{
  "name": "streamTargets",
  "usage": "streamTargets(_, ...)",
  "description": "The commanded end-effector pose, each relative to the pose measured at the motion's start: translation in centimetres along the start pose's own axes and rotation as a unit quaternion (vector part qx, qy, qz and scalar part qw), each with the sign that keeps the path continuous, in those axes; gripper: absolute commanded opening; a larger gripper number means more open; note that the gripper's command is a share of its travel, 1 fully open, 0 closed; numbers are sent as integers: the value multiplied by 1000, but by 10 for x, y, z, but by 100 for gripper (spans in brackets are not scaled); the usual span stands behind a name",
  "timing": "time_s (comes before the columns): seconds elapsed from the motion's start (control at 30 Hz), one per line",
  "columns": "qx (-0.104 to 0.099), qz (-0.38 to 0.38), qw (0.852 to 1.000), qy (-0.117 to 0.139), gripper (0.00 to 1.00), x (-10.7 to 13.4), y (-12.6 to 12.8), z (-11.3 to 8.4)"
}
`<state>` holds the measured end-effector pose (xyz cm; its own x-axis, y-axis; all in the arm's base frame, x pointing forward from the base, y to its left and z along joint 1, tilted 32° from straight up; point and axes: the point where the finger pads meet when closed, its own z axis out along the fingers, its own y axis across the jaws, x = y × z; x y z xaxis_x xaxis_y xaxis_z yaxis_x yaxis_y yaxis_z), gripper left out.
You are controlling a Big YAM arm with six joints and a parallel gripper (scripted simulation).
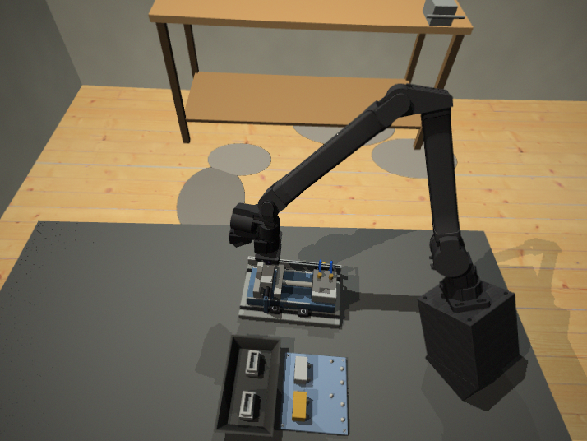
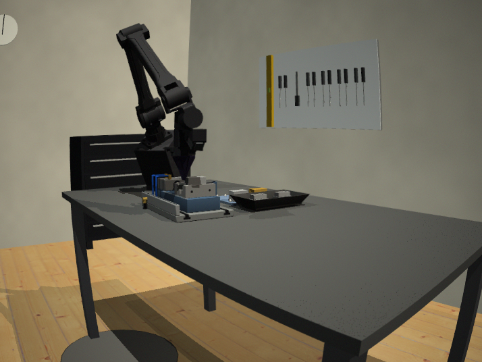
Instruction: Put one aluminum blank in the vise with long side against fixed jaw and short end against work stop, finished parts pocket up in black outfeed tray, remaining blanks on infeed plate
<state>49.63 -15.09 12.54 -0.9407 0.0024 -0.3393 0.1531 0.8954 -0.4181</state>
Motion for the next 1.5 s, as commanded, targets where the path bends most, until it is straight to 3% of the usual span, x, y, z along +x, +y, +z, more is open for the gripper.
streamTargets(0.0,-2,-3,1000,7,0,5,14,12)
streamTargets(1.47,-4,-4,1000,6,0,4,27,11)
